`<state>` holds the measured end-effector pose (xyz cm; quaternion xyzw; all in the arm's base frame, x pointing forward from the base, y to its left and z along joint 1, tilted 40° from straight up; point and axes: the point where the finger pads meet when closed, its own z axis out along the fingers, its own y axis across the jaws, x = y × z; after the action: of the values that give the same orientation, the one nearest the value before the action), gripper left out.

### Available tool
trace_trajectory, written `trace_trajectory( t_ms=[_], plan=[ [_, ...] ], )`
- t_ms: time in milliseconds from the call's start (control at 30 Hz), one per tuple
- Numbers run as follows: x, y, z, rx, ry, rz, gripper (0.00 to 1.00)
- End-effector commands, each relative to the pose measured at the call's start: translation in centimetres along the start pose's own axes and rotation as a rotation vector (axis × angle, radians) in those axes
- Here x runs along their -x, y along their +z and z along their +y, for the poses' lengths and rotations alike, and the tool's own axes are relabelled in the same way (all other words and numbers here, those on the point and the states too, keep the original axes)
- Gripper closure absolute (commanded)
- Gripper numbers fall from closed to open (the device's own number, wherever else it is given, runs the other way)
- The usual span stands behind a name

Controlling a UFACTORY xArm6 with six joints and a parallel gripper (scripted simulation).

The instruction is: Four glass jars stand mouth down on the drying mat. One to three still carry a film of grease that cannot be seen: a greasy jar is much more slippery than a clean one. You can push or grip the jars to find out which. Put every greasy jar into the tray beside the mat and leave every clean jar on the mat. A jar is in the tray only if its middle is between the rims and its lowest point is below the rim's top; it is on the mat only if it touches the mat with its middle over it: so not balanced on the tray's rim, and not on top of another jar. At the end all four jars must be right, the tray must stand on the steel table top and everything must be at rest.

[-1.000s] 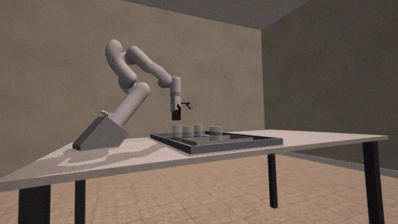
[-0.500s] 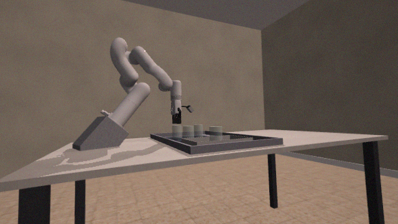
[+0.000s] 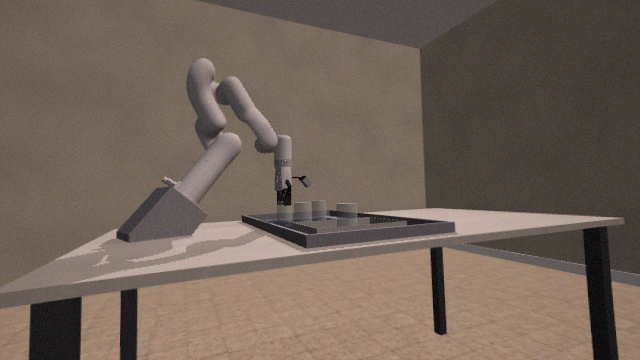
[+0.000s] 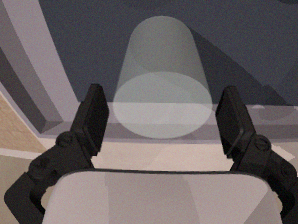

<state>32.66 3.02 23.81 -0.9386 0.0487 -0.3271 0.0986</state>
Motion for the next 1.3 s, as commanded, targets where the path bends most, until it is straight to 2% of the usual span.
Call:
trace_trajectory(
  t_ms=[0,267,567,600,1267],
  plan=[
    [-0.2,0.4,0.0,-0.001,0.0,0.004,0.0],
    [-0.2,2.0,-0.1,-0.001,0.0,0.004,0.0],
    [-0.2,2.0,-0.1,-0.001,0.0,0.004,0.0],
    [-0.2,2.0,-0.1,-0.001,0.0,0.004,0.08],
    [-0.2,2.0,-0.1,-0.001,0.0,0.004,0.11]
  ],
)
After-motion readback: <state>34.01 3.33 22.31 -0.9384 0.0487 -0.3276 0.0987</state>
